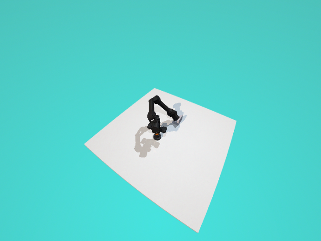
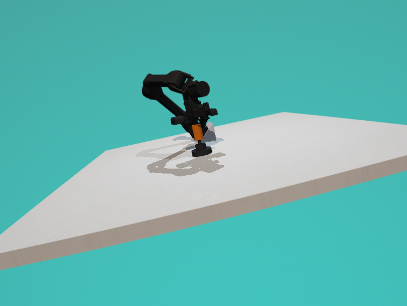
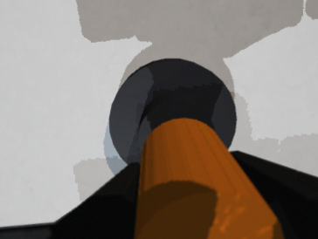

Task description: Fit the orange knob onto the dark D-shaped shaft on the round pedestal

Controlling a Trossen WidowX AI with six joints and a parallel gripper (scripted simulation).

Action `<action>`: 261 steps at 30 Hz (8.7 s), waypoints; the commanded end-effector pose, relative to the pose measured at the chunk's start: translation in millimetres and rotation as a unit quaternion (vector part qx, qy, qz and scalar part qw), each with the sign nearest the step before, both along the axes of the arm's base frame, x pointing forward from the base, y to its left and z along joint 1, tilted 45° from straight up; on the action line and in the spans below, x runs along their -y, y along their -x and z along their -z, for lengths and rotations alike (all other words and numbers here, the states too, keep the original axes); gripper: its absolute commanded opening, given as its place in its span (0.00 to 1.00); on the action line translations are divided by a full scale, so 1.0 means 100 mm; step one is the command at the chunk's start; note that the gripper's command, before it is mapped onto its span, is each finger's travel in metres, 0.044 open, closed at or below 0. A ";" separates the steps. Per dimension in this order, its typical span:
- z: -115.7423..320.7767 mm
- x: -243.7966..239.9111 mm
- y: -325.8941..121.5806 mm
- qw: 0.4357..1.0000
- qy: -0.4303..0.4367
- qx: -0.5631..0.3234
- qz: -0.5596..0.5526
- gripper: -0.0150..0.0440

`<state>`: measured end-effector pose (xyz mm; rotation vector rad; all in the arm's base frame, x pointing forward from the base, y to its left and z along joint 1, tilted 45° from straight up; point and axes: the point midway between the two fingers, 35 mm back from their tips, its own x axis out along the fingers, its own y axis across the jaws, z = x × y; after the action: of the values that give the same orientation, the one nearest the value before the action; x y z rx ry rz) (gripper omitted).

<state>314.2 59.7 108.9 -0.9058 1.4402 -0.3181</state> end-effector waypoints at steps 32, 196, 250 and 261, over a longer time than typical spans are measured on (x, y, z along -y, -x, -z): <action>-0.01 -0.02 -0.03 0.993 0.019 -0.076 -0.084 0.25; 0.01 0.02 -0.01 0.861 0.083 -0.347 -0.363 0.25; -0.02 0.00 0.01 0.737 0.110 -0.462 -0.481 0.25; 0.01 0.03 0.01 0.736 0.110 -0.463 -0.482 0.25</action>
<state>313.3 57.6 107.8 -2.0330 1.5598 0.9003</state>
